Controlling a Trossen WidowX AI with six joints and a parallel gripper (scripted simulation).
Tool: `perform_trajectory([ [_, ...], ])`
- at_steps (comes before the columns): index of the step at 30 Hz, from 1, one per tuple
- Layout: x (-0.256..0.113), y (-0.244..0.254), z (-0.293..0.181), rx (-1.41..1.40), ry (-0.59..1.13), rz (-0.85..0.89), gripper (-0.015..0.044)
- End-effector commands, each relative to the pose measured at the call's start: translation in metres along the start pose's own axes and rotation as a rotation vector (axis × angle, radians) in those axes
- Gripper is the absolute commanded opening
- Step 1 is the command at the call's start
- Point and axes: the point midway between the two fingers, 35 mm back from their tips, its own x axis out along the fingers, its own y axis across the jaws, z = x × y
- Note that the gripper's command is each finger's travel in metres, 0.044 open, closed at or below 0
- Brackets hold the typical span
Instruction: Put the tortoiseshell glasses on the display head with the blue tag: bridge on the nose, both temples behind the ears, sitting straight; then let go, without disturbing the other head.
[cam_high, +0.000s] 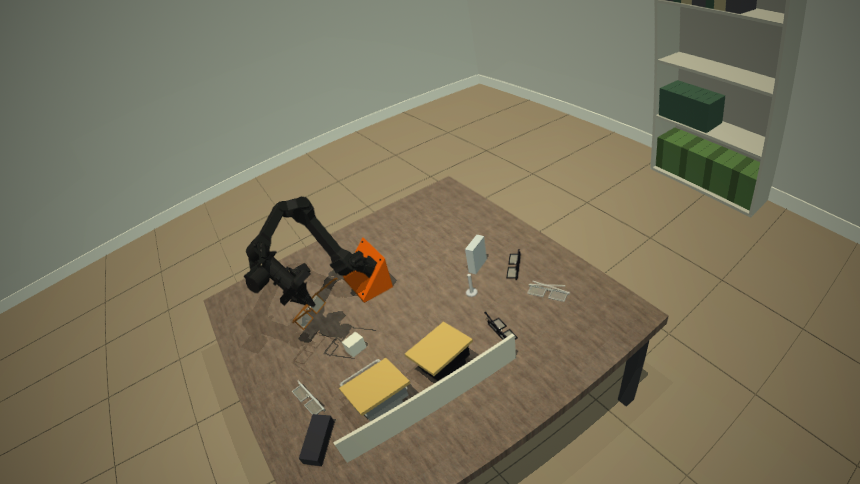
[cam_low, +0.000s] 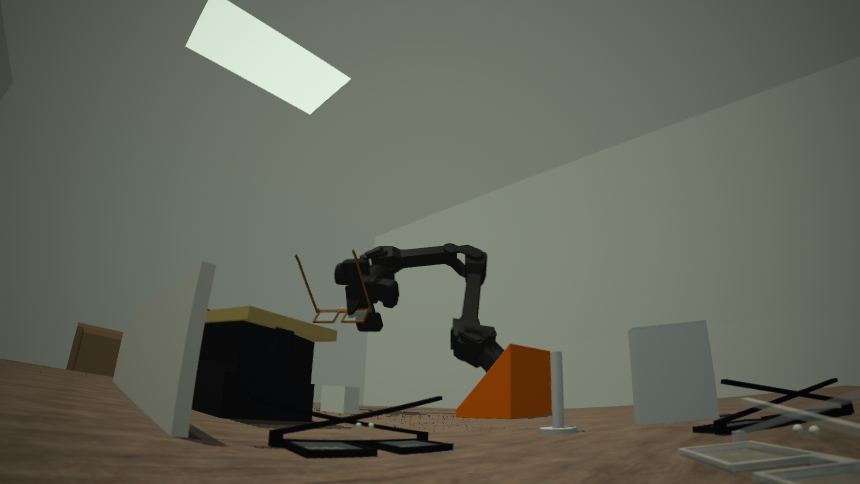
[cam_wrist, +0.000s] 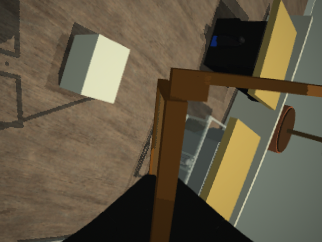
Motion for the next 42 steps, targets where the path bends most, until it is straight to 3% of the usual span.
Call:
perform_trajectory([
  [1, 0.001, 0.001, 0.000, 0.004, -0.004, 0.003, 0.0000],
  [15, 0.005, 0.000, 0.001, 0.021, -0.021, 0.008, 0.0000],
  [42, 0.108, -0.025, 0.048, 0.314, -0.326, 0.341, 0.0000],
])
